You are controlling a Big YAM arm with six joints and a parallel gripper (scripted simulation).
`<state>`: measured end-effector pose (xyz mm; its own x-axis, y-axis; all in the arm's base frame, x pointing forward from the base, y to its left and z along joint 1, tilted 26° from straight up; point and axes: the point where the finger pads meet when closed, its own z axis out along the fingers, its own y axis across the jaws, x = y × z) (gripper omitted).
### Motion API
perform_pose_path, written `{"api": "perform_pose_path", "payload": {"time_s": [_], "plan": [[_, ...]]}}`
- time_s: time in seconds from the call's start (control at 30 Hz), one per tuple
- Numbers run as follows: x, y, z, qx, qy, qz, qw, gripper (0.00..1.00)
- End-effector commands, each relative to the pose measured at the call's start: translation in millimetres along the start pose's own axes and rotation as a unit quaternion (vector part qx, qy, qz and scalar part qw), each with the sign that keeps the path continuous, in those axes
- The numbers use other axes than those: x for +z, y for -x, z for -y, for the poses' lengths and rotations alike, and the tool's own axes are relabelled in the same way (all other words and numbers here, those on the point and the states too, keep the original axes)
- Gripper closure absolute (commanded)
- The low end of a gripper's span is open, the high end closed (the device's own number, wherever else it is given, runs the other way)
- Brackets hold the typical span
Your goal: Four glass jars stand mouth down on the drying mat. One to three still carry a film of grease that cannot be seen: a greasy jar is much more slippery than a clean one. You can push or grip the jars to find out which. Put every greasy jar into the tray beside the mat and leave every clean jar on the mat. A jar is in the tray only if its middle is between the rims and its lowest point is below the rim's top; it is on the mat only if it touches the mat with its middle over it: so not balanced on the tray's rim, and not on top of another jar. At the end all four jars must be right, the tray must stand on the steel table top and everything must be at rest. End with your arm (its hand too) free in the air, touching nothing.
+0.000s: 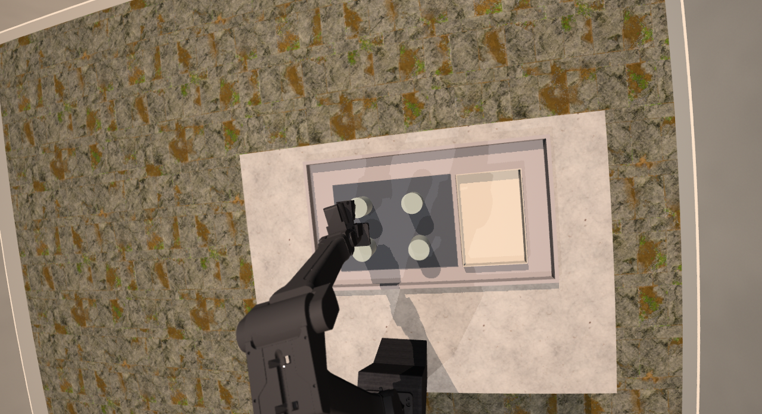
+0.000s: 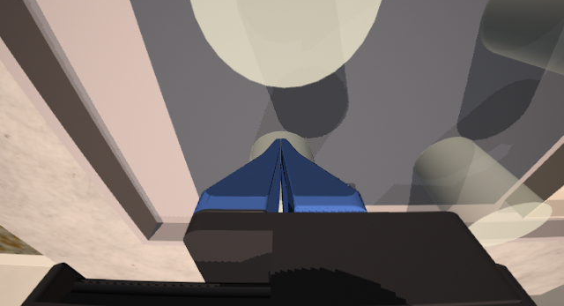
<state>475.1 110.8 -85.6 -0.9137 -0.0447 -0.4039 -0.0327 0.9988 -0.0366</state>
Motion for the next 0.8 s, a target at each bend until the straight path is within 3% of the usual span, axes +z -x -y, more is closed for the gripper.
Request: {"api": "perform_pose_path", "payload": {"time_s": [0.0,0.77], "plan": [[-6.3,10.7,1.5,0.005,0.003,0.016,1.0,1.0],[-6.2,8.1,1.5,0.005,0.003,0.016,1.0,1.0]]}}
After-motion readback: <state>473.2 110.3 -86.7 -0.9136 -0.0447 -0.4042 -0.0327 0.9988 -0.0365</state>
